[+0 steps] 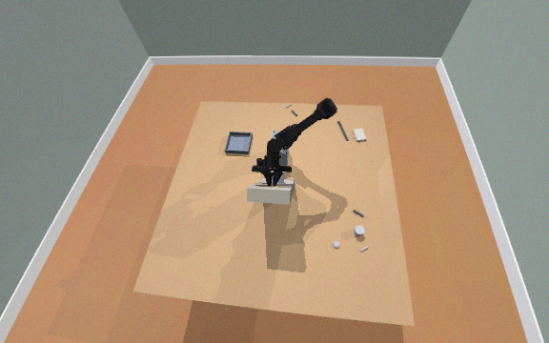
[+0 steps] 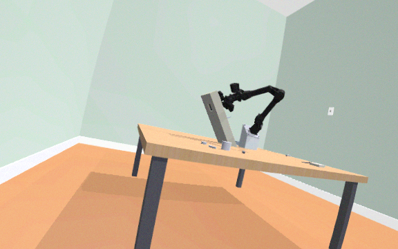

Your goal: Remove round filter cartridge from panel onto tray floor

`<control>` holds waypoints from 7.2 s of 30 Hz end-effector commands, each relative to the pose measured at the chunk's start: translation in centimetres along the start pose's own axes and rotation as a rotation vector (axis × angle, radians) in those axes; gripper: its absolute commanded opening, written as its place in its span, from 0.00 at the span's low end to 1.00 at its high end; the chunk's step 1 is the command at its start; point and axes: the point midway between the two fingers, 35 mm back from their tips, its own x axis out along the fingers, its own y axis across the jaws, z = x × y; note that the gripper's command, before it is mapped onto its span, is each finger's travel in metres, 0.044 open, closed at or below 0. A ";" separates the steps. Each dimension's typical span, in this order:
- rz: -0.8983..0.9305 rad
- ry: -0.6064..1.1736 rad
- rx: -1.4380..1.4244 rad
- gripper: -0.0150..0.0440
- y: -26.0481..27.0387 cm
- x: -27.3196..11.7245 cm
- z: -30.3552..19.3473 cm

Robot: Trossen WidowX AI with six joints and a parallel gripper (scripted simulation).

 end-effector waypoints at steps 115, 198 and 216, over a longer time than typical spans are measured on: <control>-0.019 -0.009 -1.718 0.25 -0.2 1.7 0.0; -0.024 -0.013 -1.716 0.25 -3.7 -6.6 3.7; -0.027 -0.009 -1.714 0.44 -5.2 -6.4 5.2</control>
